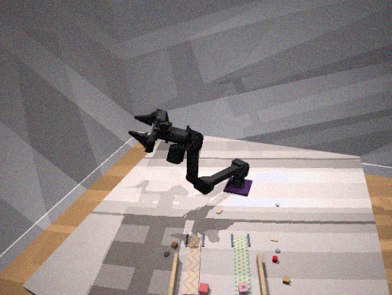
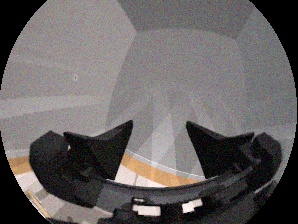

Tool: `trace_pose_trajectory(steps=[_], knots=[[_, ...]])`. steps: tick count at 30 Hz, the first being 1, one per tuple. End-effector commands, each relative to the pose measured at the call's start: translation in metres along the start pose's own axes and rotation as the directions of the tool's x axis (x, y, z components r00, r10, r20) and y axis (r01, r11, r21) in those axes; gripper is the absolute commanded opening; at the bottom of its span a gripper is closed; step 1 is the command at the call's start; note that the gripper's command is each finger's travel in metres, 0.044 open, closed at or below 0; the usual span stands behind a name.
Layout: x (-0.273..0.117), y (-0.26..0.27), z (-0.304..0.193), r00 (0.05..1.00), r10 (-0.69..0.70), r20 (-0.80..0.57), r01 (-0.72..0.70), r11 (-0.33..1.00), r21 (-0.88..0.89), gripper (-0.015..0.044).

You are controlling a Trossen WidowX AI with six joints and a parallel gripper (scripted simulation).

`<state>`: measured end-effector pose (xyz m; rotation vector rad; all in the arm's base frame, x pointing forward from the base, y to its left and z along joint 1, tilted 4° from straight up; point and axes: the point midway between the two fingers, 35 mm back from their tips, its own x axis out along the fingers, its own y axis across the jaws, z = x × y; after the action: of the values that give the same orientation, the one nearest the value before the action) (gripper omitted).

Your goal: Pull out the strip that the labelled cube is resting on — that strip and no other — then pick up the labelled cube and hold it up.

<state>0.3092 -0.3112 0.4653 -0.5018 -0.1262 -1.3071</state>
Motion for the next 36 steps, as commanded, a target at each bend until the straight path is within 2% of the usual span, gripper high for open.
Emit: trace_pose_trajectory(steps=[1, 5, 10, 16, 21, 29, 36], knots=[[0.0, -0.002, 0.001, 1.0, -0.002, 0.003, 0.002, 1.0, -0.003, 0.04], [0.003, -0.038, 0.019, 0.996, -0.062, 0.068, 0.067, 0.996, -0.062, 0.04], [0.002, -0.106, 0.038, 0.965, -0.208, 0.157, 0.23, 0.964, -0.131, 0.04], [-0.01, -0.147, 0.058, 0.93, -0.284, 0.233, 0.329, 0.927, -0.182, 0.04], [-0.029, -0.2, 0.077, 0.861, -0.398, 0.317, 0.478, 0.846, -0.236, 0.04], [-0.098, -0.295, 0.124, 0.632, -0.583, 0.511, 0.77, 0.552, -0.321, 0.04], [-0.193, -0.343, 0.172, 0.342, -0.635, 0.692, 0.933, 0.144, -0.33, 0.04]])
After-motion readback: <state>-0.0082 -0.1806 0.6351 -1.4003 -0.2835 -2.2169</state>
